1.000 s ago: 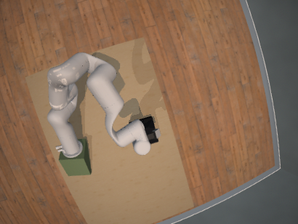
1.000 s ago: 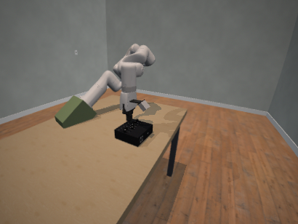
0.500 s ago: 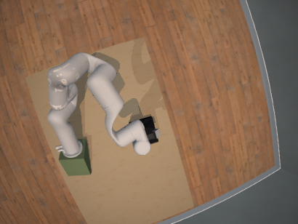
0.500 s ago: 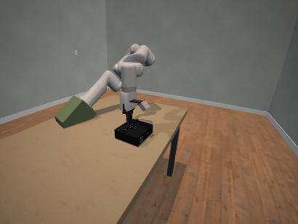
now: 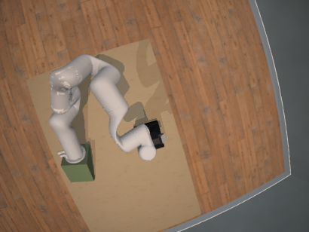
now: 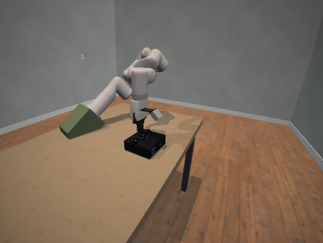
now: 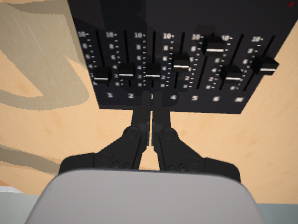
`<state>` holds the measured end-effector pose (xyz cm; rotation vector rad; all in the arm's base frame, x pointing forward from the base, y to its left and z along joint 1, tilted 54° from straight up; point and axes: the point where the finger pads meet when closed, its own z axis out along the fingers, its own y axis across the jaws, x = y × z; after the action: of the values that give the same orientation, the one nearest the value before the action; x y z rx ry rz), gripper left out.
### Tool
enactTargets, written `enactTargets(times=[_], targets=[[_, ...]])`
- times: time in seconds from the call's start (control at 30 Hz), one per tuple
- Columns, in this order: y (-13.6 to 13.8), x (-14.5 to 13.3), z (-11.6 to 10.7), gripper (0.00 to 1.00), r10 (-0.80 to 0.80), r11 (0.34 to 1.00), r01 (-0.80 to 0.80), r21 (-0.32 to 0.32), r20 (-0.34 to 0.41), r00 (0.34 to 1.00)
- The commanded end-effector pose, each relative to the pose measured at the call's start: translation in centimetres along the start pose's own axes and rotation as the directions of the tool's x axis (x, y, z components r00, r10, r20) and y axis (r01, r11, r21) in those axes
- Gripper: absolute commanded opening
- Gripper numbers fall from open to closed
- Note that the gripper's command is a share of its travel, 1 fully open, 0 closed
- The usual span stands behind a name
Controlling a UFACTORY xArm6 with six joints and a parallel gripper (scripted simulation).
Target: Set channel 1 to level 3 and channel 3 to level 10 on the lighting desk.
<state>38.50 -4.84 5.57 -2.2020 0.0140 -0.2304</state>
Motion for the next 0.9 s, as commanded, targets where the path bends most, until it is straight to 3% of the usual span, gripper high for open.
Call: enactTargets(times=[0.0,0.87], targets=[[0.0,0.1,0.0,0.00,-0.001,1.000,0.001,-0.002,-0.002,1.000],[0.0,0.1,1.1,0.00,-0.001,1.000,0.001,-0.002,-0.002,1.000]])
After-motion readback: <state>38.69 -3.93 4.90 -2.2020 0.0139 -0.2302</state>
